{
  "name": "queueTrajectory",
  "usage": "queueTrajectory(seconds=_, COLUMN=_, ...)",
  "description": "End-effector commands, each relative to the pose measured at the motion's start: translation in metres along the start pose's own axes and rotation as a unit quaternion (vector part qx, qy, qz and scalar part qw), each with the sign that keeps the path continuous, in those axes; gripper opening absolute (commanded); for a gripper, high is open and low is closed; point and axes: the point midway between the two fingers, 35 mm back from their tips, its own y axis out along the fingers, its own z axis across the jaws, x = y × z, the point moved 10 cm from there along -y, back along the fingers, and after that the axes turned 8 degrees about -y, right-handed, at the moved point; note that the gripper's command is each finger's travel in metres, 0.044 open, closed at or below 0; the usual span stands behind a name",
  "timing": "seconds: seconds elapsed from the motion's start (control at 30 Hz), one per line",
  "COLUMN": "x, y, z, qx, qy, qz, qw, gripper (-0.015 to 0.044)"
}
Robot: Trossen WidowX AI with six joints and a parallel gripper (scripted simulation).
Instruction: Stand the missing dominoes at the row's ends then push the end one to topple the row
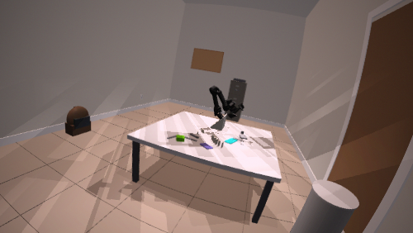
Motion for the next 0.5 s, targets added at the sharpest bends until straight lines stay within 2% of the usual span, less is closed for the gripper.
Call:
queueTrajectory(seconds=0.0, x=0.000, y=0.002, z=-0.001, qx=-0.004, qy=-0.002, qz=0.003, qw=1.000, gripper=0.0426)
queueTrajectory(seconds=0.03, x=0.001, y=0.006, z=-0.003, qx=-0.015, qy=-0.007, qz=0.011, qw=1.000, gripper=0.0440)
queueTrajectory(seconds=0.23, x=0.016, y=0.053, z=-0.044, qx=-0.131, qy=-0.067, qz=0.115, qw=0.982, gripper=0.0440)
queueTrajectory(seconds=0.47, x=0.047, y=0.084, z=-0.112, qx=-0.237, qy=-0.124, qz=0.259, qw=0.928, gripper=0.0440)
